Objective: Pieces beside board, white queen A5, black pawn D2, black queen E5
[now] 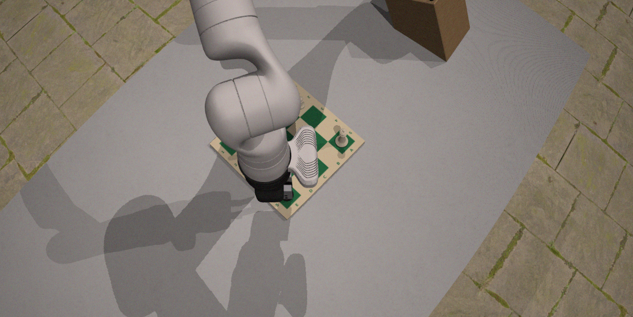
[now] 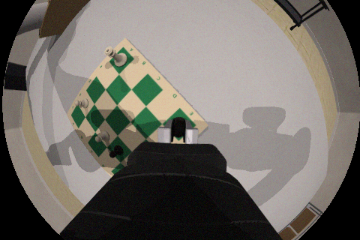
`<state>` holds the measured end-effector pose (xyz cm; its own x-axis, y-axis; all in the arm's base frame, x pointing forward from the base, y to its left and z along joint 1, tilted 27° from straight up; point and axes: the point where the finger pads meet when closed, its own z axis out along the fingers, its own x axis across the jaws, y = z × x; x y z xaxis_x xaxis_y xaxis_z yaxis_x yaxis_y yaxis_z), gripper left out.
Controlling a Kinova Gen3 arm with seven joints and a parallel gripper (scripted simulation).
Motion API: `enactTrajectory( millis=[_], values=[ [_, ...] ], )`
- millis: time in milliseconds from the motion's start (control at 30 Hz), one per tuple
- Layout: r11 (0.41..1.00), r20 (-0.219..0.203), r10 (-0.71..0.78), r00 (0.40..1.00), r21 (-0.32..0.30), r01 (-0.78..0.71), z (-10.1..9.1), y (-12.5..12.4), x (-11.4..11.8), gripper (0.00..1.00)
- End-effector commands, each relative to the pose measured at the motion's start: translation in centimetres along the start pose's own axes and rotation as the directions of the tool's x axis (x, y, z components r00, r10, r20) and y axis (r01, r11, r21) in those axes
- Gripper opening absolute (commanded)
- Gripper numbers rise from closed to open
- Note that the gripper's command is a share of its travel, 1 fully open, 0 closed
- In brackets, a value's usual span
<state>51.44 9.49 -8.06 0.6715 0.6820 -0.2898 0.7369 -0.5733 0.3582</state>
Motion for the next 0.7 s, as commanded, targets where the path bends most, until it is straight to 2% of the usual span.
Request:
enactTrajectory(
  millis=[0,667],
  values=[
    [1.0,-0.002,0.0,1.0,-0.001,0.0,-0.12,0.03,0.08,0.0],
    [1.0,-0.002,0.0,1.0,-0.001,0.0,0.17,0.02,0.08,0.0]
  ],
)
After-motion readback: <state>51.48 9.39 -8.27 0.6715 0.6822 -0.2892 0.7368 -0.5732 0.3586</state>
